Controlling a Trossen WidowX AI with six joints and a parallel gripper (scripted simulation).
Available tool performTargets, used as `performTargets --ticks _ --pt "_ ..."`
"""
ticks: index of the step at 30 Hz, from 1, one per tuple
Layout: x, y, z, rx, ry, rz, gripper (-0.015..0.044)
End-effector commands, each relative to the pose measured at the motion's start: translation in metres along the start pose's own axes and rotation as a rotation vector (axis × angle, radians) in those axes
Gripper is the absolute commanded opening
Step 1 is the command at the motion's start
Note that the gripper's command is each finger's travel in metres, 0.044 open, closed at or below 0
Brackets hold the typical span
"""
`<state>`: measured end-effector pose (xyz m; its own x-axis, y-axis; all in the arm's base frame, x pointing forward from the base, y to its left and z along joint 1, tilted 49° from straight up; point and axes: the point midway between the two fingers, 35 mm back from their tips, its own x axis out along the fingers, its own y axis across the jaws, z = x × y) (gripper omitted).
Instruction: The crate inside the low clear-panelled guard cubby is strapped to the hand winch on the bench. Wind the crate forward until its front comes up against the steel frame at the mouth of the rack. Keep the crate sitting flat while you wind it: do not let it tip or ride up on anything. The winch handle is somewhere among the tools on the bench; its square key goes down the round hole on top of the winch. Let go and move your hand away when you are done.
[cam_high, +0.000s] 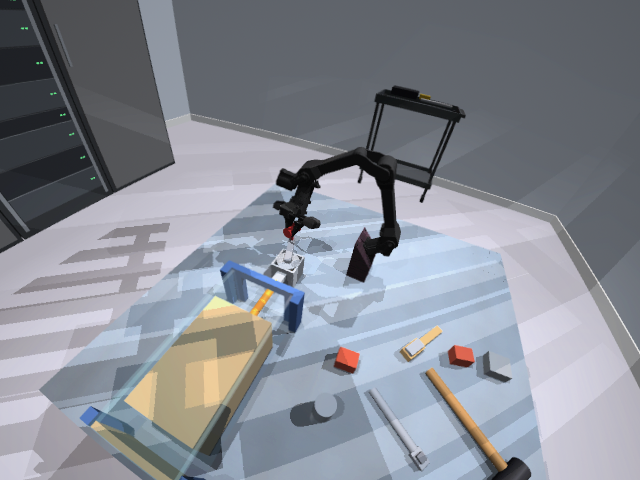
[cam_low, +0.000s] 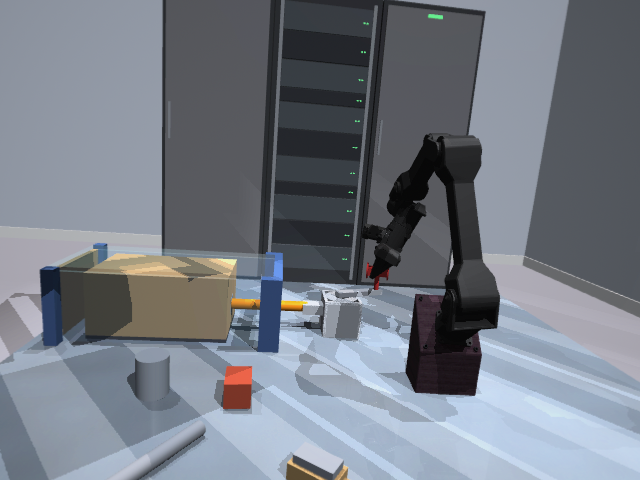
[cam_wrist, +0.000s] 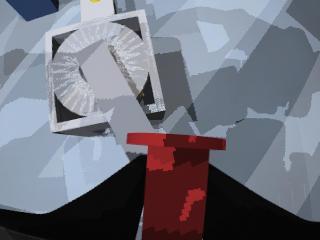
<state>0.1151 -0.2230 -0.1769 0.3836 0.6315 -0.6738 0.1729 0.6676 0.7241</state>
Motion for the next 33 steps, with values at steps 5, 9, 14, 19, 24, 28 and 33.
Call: performTargets --ticks 5,9,14,19,24,28,33 --pt "0.007 -0.013 0.01 -0.016 -0.007 -0.013 0.0" --pt "0.008 -0.016 0.013 -0.017 -0.007 -0.013 0.0" --pt "0.01 -0.019 0.017 -0.017 -0.008 -0.013 0.0" --pt "0.011 -0.023 0.022 -0.017 -0.008 -0.013 0.0" --pt "0.013 -0.026 0.026 -0.018 -0.008 -0.013 0.0" --pt "0.015 -0.028 0.03 -0.018 -0.009 -0.013 0.0" --pt "0.017 -0.031 0.035 -0.019 -0.009 -0.013 0.0"
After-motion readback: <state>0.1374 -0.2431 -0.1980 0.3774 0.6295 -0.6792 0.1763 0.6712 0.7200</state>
